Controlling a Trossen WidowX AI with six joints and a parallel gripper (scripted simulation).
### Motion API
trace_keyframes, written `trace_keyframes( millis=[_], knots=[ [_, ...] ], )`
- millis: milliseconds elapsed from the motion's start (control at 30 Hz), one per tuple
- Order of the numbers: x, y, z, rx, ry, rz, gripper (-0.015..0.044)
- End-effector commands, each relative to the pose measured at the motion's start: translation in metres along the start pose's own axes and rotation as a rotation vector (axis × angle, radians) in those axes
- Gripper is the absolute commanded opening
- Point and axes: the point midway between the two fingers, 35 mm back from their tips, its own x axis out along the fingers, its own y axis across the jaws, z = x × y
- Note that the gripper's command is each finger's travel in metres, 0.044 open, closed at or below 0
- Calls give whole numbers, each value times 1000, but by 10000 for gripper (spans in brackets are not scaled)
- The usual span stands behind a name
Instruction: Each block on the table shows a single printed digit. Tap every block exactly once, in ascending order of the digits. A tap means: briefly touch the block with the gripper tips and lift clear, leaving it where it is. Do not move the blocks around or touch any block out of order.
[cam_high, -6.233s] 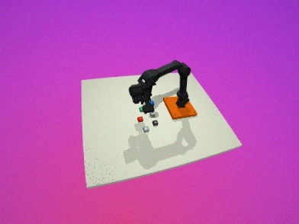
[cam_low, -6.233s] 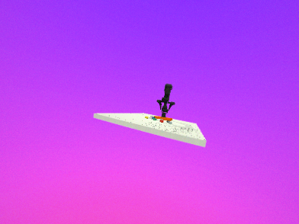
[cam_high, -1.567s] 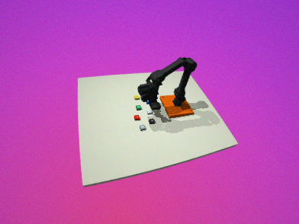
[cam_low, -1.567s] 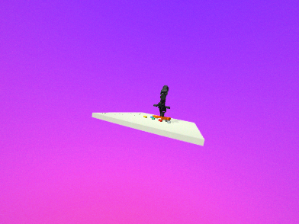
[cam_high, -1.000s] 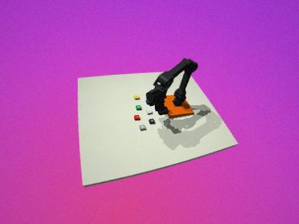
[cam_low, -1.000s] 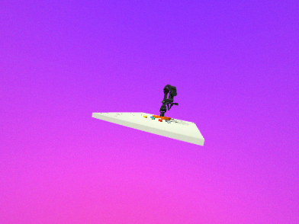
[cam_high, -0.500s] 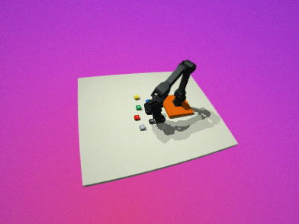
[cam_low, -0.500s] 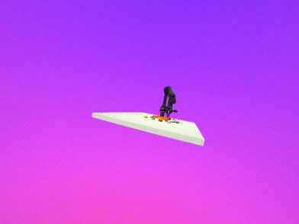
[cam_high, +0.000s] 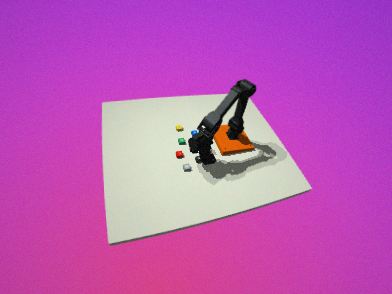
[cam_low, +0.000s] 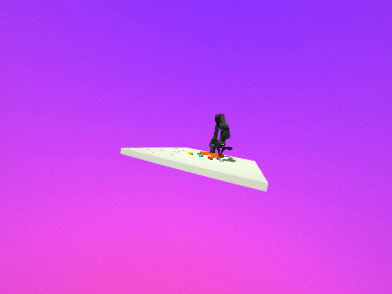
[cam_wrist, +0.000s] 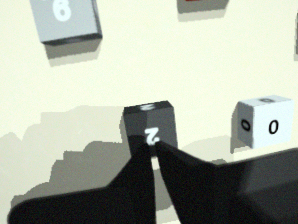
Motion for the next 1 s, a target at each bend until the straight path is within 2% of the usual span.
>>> trace_keyframes(
  millis=[0,200,333,467,700,867,967],
  knots=[
    [6,0,-1,5,2,0,20],
    [8,0,-1,5,2,0,20],
    [-20,0,-1,5,2,0,20],
    [-24,0,-1,5,2,0,20],
    [-101,0,0,5,2,0,20],
    [-103,-4,2,13,0,1,20],
    [-104,-25,16,53,-9,7,20]
  ],
)
